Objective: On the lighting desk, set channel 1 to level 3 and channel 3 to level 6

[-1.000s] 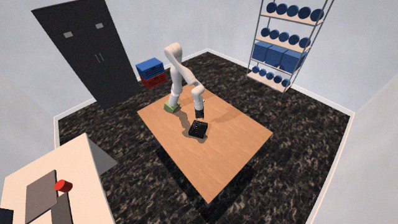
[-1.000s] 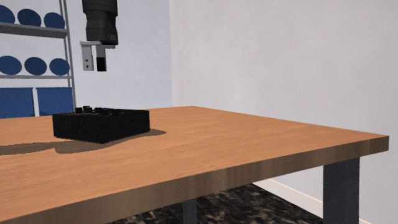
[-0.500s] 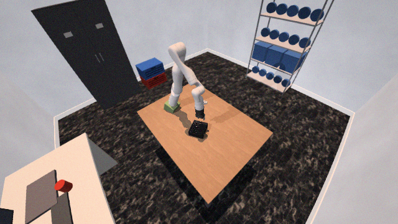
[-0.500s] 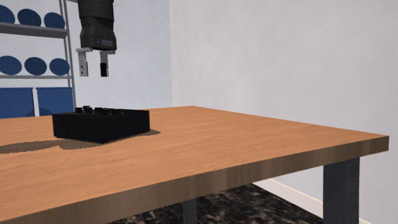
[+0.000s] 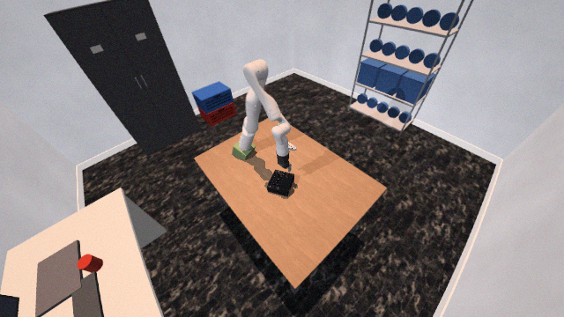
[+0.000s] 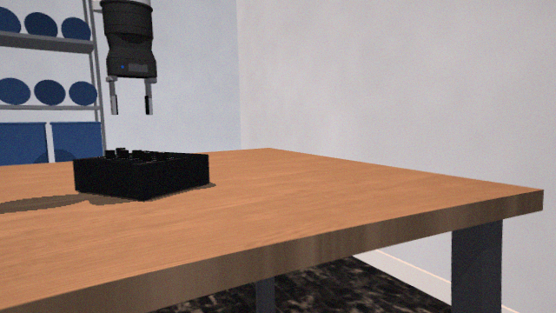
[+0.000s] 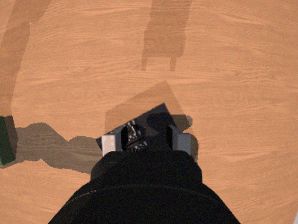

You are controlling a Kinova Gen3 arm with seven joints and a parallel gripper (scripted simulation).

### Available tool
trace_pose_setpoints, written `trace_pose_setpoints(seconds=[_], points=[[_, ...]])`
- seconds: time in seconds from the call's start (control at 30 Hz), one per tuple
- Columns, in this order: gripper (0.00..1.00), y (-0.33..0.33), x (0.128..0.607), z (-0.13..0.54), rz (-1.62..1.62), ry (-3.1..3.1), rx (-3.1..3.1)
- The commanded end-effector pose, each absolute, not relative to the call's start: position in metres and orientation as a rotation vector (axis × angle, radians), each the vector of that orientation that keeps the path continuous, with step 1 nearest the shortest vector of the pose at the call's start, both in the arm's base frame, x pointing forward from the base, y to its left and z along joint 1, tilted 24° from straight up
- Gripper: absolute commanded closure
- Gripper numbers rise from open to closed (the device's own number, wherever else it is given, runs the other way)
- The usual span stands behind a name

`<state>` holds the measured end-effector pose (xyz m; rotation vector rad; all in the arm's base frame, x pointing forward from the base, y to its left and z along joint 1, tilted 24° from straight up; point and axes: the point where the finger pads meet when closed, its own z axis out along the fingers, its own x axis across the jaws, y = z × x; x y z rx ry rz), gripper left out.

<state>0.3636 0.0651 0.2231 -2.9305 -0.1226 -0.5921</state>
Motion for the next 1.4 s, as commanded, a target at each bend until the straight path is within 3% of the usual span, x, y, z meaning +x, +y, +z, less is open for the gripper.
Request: trace_pose_setpoints(seconds=[0.0, 1.37], points=[[0.00, 0.066, 0.365, 0.219, -0.587, 0.046, -2.927], [0.00, 0.075, 0.370, 0.198, -0.414, 1.215, -2.522]])
